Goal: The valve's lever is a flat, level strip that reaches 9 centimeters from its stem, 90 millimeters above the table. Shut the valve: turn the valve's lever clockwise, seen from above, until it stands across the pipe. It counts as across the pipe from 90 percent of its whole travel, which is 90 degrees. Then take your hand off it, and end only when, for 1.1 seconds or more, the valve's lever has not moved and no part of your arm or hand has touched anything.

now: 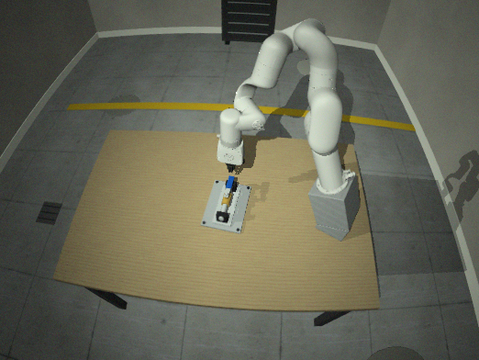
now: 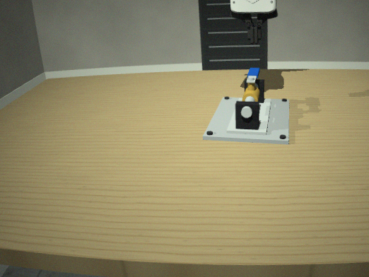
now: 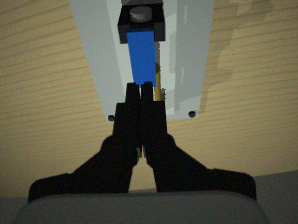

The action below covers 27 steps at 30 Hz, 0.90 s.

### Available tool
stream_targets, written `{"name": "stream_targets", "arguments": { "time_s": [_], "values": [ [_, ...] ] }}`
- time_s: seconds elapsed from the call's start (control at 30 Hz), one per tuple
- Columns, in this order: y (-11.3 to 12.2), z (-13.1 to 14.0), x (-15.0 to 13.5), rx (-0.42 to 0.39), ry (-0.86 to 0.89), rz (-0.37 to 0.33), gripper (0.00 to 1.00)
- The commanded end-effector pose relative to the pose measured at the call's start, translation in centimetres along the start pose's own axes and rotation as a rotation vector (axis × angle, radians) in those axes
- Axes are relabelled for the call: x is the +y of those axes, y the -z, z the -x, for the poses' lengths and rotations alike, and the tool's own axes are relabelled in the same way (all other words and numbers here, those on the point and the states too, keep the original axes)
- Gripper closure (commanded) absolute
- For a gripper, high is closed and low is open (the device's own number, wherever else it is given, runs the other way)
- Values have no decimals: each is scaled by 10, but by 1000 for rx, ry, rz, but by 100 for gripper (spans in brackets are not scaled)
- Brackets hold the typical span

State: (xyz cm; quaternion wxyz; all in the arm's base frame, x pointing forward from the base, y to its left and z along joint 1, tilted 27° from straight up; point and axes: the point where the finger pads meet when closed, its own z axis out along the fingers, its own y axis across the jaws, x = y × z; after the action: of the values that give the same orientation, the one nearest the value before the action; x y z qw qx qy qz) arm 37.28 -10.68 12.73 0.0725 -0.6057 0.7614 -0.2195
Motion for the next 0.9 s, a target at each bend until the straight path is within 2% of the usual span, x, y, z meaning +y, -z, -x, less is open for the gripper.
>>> {"name": "stream_targets", "arguments": {
  "time_s": [0.0,0.57,0.6,0.87],
  "values": [
    [1,0,-1,0,0,-3,100],
    [1,0,-1,0,0,-3,100],
    [1,0,-1,0,0,-3,32],
    [1,0,-1,0,0,-3,32]
  ]
}}
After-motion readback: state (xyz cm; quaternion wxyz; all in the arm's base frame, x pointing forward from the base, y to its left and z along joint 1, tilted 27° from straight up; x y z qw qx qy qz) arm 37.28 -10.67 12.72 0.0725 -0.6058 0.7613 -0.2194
